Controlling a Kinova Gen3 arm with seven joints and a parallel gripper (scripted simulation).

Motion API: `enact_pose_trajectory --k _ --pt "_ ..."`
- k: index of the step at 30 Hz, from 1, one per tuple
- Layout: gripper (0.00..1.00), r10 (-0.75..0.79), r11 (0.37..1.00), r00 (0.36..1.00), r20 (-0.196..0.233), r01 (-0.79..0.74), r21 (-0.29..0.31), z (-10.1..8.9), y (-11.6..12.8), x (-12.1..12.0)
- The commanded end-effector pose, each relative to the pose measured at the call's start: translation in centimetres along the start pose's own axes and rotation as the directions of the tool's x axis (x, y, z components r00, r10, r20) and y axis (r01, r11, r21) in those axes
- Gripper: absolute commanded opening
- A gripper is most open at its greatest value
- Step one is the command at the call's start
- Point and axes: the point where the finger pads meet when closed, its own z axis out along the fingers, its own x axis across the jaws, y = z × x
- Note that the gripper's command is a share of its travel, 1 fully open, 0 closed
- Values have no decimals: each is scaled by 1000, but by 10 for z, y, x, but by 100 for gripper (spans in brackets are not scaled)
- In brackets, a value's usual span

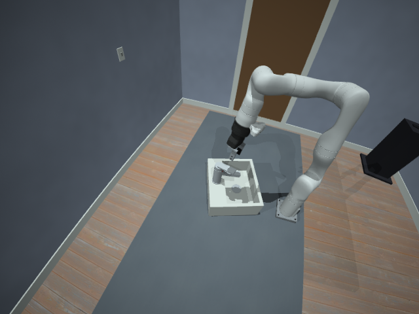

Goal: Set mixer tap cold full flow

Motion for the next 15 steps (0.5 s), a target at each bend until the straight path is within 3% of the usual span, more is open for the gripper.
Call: enact_pose_trajectory --k 1,15 --pt "100 -15 1000 1000 7 15 15 5 -1 1" --pt "100 -30 999 999 23 29 29 9 -1 0"
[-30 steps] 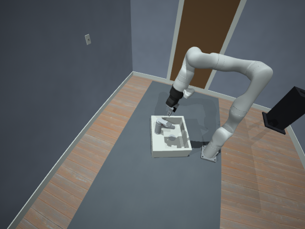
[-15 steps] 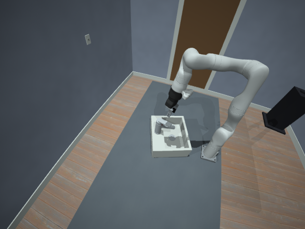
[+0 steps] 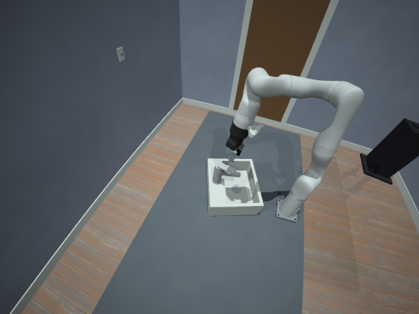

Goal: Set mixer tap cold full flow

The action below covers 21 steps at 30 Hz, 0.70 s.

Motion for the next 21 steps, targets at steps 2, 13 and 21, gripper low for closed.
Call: enact_pose_trajectory --k 2,13,21 --pt "100 -2 1000 1000 -2 2 2 0 0 1" --pt "100 -27 999 999 24 27 27 9 0 -1" --pt "100 -38 999 999 35 37 39 12 0 -1"
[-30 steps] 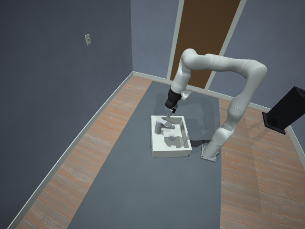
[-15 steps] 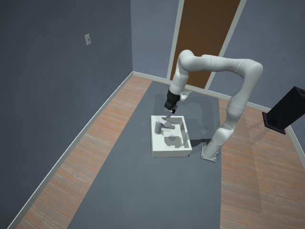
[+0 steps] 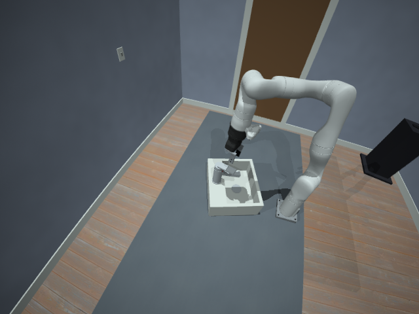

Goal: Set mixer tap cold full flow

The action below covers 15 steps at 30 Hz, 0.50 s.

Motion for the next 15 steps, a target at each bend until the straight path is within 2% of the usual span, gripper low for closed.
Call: enact_pose_trajectory --k 1,15 --pt "100 -7 1000 1000 -3 7 7 2 0 2" --pt "100 -24 999 1000 14 24 26 7 -1 1"
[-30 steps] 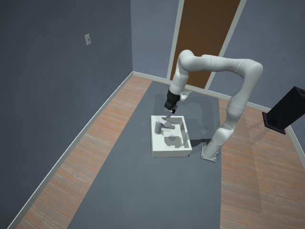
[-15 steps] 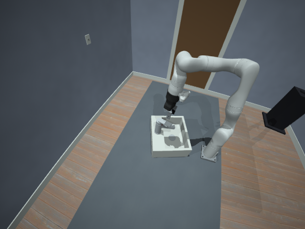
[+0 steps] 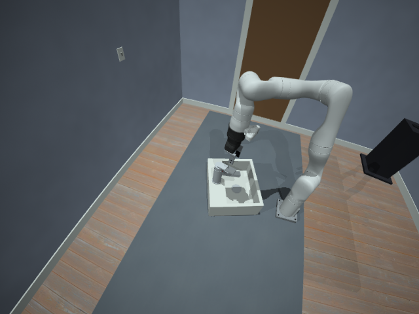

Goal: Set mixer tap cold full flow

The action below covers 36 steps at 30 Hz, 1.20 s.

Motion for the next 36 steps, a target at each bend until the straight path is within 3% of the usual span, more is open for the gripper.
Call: enact_pose_trajectory --k 1,21,22,36 --pt "100 -7 1000 1000 -1 7 7 2 0 2" --pt "100 -39 998 999 30 38 44 13 0 -1" --pt "0 -39 998 999 30 38 44 13 0 -1" --pt "0 -39 998 999 30 38 44 13 0 -1"
